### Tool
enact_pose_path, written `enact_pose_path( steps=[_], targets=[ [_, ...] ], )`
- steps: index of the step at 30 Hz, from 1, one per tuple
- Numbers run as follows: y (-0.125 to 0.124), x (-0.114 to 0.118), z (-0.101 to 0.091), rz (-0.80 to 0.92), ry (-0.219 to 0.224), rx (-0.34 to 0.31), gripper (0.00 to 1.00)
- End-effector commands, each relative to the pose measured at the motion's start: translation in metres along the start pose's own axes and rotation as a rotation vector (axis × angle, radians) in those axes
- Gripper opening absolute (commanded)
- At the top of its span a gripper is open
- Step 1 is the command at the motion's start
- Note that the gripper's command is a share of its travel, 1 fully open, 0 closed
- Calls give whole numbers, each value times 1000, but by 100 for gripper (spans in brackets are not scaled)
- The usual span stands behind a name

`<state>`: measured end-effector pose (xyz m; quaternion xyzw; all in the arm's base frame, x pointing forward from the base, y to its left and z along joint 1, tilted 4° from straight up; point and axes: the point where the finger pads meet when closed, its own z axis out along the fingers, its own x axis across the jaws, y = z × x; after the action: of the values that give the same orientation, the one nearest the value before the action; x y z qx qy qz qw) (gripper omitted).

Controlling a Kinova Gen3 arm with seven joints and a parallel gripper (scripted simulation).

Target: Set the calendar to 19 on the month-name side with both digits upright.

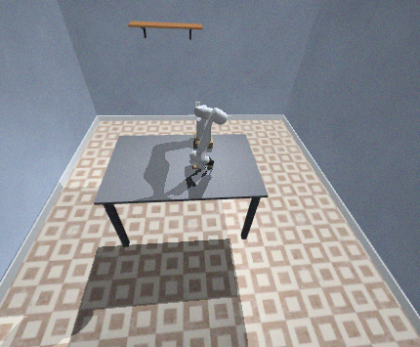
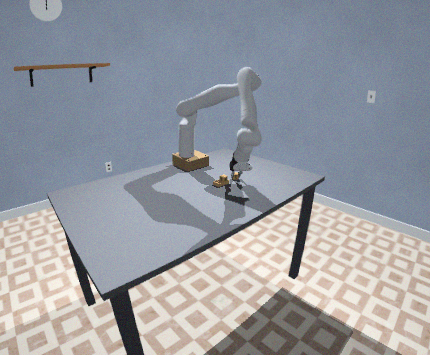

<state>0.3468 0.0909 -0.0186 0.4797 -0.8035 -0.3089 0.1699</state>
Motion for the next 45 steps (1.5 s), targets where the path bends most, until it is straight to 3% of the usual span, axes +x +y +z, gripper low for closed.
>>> enact_pose_path(
  steps=[1, 43, 45],
  targets=[
    [0, 0, -1, -1, -1, 1, 57],
    [0, 0, -1, -1, -1, 1, 57],
    [0, 0, -1, -1, -1, 1, 63]
  ],
)
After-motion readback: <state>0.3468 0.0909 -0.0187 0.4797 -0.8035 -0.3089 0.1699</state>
